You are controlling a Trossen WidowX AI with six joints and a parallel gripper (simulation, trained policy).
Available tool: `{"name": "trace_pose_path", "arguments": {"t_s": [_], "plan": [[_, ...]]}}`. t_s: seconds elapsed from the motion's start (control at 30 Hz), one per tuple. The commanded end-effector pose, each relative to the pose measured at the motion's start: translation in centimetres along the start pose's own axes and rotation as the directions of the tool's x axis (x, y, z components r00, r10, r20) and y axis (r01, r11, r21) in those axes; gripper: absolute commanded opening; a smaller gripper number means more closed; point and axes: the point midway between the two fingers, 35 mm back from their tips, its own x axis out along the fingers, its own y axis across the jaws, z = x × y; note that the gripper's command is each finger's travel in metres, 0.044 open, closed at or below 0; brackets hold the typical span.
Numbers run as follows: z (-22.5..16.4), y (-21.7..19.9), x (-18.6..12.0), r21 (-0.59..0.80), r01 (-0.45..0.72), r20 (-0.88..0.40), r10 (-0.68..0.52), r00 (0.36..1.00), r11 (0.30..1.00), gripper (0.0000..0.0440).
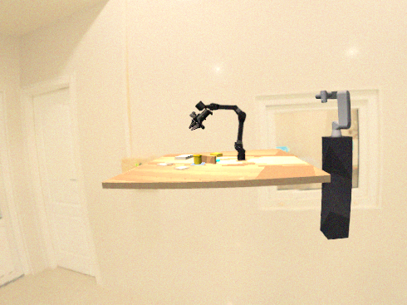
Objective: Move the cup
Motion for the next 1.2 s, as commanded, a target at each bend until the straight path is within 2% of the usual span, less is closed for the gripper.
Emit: {"name": "trace_pose_path", "arguments": {"t_s": [0.0, 0.63, 1.17], "plan": [[-0.5, 0.4, 0.3, 0.041, 0.019, -0.041, -0.017, 0.999, 0.999, 0.0148], [-3.5, 0.9, 1.9, 0.199, 0.209, -0.243, -0.158, 0.957, 0.957, 0.0139], [-6.5, -1.1, 4.2, 0.202, 0.43, -0.394, -0.329, 0.858, 0.88, 0.0151]]}}
